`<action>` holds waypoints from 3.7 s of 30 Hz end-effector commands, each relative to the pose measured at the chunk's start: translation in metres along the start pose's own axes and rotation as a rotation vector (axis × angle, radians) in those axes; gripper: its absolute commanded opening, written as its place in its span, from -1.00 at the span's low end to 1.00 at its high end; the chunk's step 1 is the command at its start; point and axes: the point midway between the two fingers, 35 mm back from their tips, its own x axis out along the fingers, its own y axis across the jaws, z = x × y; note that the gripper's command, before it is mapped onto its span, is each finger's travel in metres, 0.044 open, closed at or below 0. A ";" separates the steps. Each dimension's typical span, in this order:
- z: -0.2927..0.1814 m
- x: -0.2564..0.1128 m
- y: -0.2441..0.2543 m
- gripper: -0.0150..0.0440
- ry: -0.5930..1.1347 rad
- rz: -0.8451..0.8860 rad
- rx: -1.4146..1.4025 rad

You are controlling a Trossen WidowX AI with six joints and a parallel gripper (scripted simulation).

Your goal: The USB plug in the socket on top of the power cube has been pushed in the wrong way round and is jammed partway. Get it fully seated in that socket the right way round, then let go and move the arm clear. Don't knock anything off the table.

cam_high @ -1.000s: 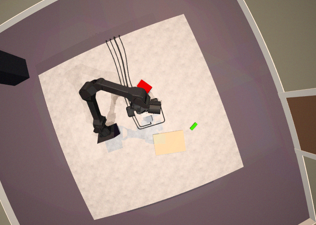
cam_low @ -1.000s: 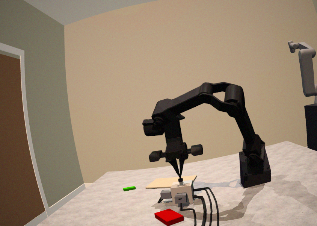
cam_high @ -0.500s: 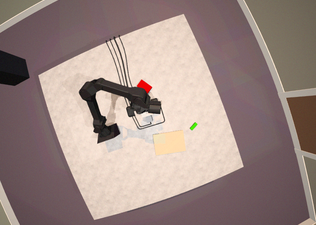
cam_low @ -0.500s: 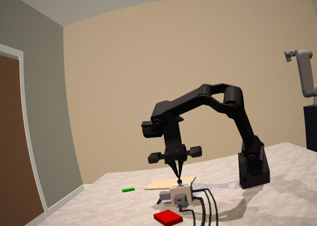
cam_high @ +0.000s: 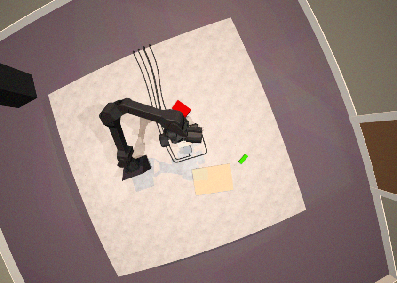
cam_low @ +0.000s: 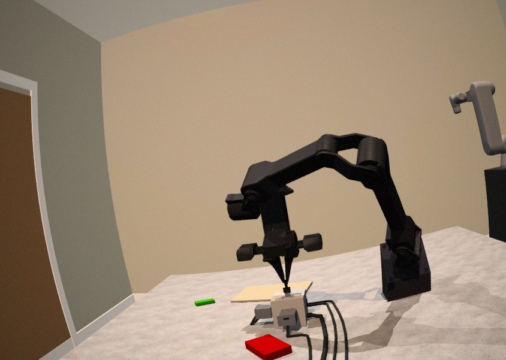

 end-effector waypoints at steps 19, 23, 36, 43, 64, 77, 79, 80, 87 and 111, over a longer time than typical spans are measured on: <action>0.001 0.002 0.000 -0.49 0.002 -0.005 0.000; 0.001 0.002 0.000 -0.49 0.002 -0.005 0.000; 0.001 0.004 0.000 -0.49 0.002 -0.005 0.000; 0.001 0.005 0.000 -0.49 0.002 -0.005 0.000; 0.001 0.007 0.000 -0.49 0.002 -0.005 0.000; 0.001 0.009 0.000 -0.49 0.001 -0.005 0.000; 0.001 0.009 0.000 -0.49 0.001 -0.005 0.000; 0.001 0.009 0.000 -0.49 0.001 -0.005 0.000; 0.001 0.010 0.000 -0.49 0.001 -0.005 0.000; 0.001 0.013 0.000 -0.49 0.001 -0.005 0.000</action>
